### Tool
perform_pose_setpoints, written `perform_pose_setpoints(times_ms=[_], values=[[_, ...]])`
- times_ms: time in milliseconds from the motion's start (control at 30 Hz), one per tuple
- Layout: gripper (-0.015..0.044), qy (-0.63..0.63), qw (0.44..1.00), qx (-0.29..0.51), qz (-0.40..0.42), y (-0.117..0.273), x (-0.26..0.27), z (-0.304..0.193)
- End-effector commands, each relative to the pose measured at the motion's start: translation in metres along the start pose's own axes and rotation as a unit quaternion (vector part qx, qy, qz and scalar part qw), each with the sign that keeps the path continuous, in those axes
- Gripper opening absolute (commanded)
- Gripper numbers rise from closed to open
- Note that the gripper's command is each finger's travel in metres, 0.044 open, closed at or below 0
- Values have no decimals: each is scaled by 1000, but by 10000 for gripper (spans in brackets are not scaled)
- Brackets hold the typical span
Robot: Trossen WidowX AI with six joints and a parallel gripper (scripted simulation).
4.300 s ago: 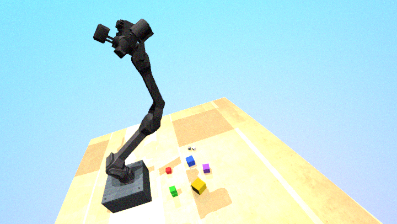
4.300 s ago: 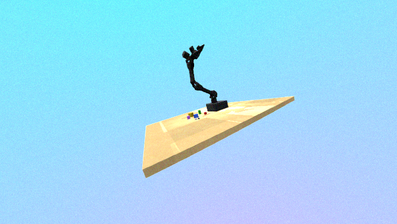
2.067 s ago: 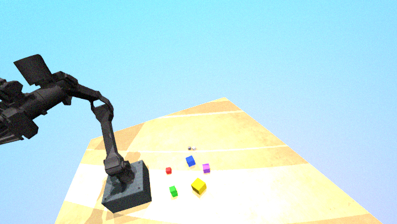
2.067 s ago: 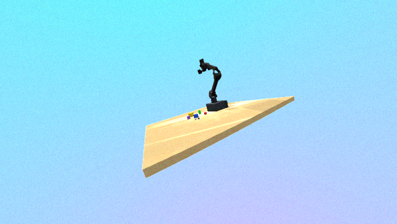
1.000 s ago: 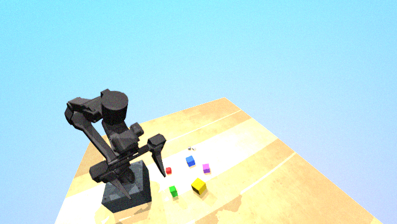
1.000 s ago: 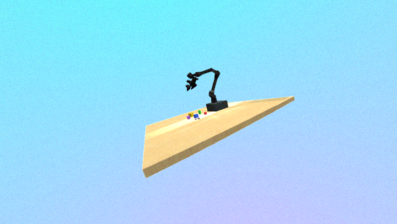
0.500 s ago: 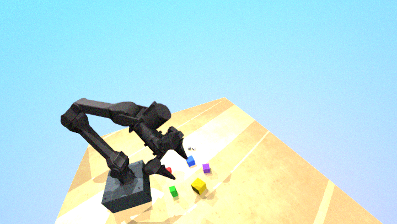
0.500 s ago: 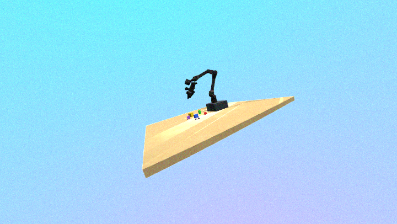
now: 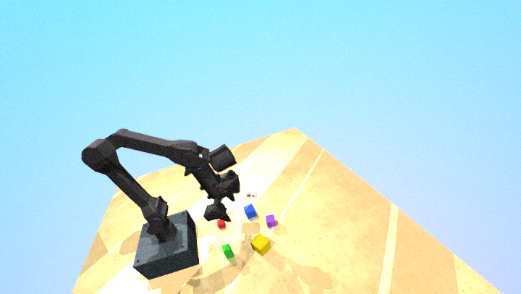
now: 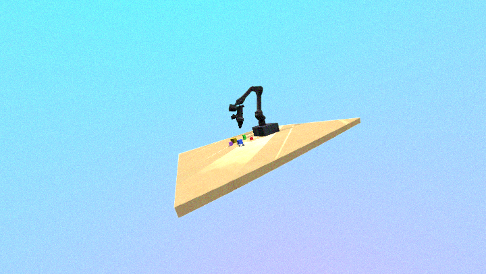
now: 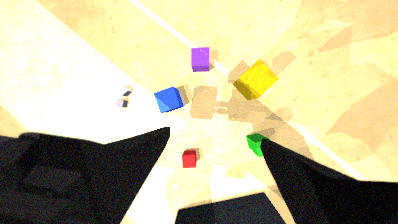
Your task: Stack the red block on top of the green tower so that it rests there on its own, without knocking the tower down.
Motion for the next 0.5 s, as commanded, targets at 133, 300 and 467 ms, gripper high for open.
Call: perform_pose_setpoints(times_ms=[133,300,467], values=[[440,69,992,98,34,-26,37,-44],[440,90,987,126,39,-32,45,-58],[440,90,987,126,39,-31,40,-60]])
Point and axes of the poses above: the point midway between the two fingers, 35 mm back from their tips, its own y axis back along the fingers, its own x axis across the jaws, z = x × y, the point moved 8 cm from there along y, back along the fingers, and after that the axes turned 7 degrees about y, right-handed, at the moved point
